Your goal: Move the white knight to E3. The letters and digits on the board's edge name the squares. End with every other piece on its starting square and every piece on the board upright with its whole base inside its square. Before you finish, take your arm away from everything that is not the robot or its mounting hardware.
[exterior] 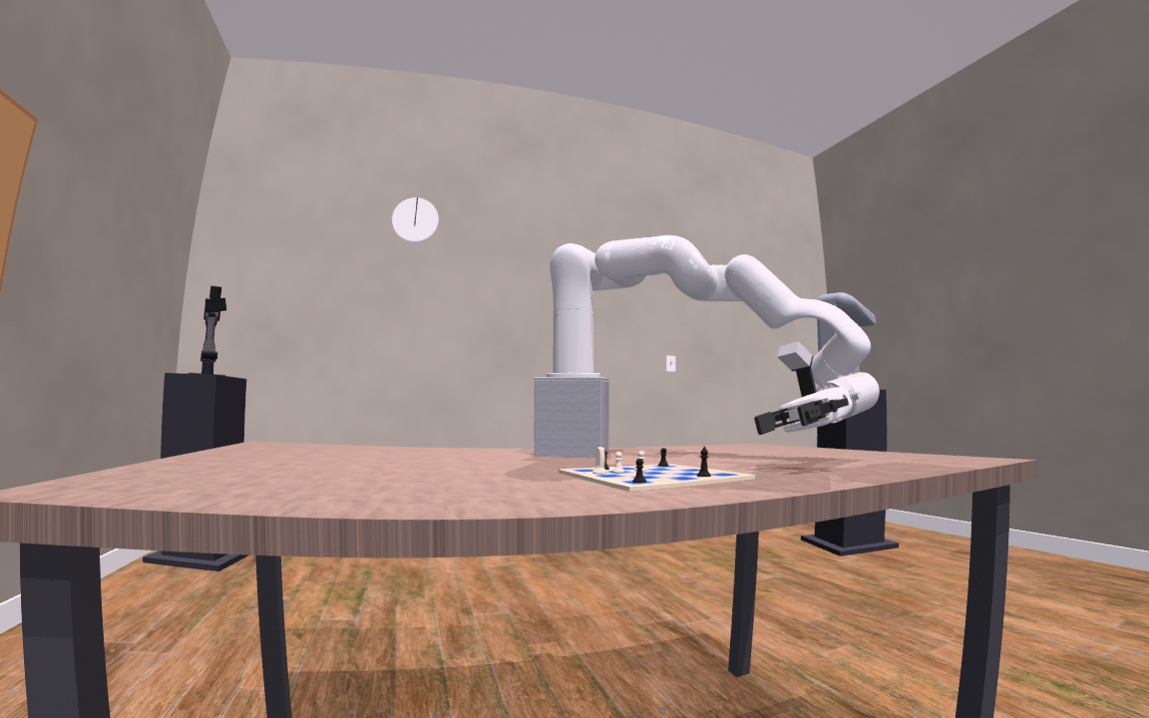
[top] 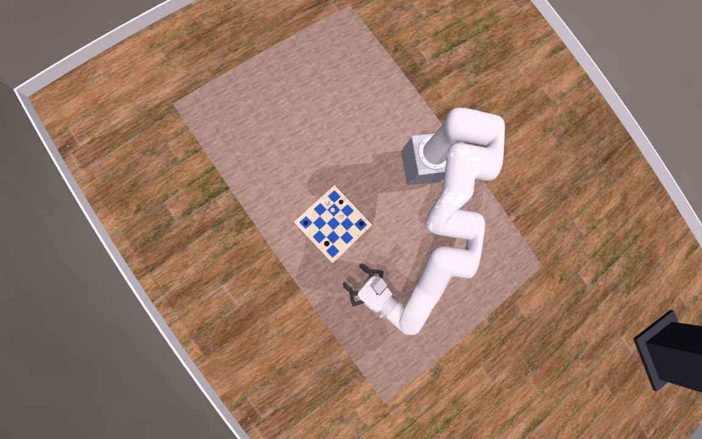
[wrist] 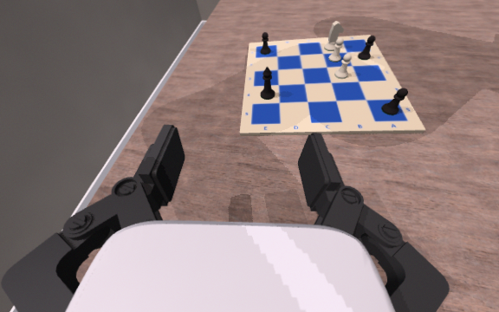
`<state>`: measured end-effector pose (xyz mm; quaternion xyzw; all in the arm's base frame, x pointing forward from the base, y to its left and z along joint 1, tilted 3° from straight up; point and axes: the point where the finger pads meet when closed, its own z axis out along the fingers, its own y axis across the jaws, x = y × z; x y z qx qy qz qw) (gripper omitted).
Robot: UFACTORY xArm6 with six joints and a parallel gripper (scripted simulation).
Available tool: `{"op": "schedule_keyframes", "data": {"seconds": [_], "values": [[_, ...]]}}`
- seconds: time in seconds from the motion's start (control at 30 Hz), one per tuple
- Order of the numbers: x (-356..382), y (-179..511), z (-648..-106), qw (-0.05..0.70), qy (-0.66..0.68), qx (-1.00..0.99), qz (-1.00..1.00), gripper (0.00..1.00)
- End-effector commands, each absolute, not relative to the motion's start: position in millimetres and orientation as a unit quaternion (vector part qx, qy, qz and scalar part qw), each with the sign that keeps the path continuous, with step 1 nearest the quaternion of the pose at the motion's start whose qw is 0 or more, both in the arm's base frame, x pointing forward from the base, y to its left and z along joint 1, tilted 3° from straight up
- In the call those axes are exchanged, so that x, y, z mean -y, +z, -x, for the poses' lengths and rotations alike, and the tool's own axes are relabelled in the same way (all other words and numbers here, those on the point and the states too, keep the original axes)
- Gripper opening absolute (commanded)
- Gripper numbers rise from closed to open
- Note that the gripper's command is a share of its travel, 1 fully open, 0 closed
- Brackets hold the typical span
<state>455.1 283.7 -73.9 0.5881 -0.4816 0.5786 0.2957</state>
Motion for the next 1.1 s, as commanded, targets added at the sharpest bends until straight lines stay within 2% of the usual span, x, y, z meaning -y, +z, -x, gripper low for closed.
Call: {"op": "schedule_keyframes", "data": {"seconds": [0.0, 1.07], "values": [[-275.8, -84.9, -421.4, 0.340, 0.572, 0.469, -0.581, 1.00], [-272.6, -88.6, -408.9, 0.357, 0.570, 0.462, -0.578, 1.00]]}}
